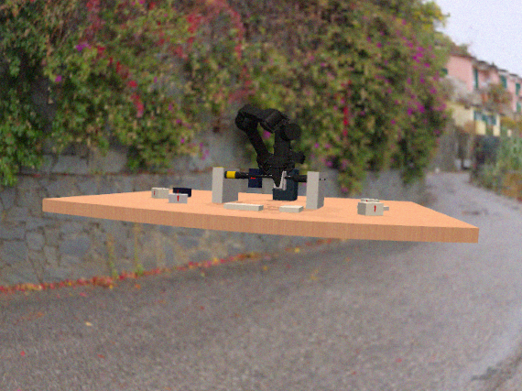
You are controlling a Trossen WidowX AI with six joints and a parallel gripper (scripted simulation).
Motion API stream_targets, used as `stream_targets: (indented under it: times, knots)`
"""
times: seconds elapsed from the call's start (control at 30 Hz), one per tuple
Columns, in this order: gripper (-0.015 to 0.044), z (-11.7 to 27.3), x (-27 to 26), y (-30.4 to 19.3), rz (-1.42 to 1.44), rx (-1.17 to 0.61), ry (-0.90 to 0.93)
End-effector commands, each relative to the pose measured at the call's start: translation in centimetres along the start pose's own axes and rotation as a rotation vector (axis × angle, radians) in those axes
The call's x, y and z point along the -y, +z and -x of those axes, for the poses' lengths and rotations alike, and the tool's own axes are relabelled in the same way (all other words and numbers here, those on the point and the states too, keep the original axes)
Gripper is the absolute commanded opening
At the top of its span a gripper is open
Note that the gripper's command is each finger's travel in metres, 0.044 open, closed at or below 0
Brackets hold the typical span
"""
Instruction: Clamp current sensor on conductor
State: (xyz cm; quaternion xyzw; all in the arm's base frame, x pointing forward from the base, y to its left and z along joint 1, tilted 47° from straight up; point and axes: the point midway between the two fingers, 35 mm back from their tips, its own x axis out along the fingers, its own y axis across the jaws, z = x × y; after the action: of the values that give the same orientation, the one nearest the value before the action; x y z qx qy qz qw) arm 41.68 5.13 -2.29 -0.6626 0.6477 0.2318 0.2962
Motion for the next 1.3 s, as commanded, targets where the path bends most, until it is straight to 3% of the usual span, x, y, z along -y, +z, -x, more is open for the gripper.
stream_targets:
  times: [0.0,1.27]
  knots:
    - [0.0,0.13,0.0,0.07,0.001,0.001,-0.003]
    - [0.0,0.39,0.11,0.1,0.004,0.002,-0.06]
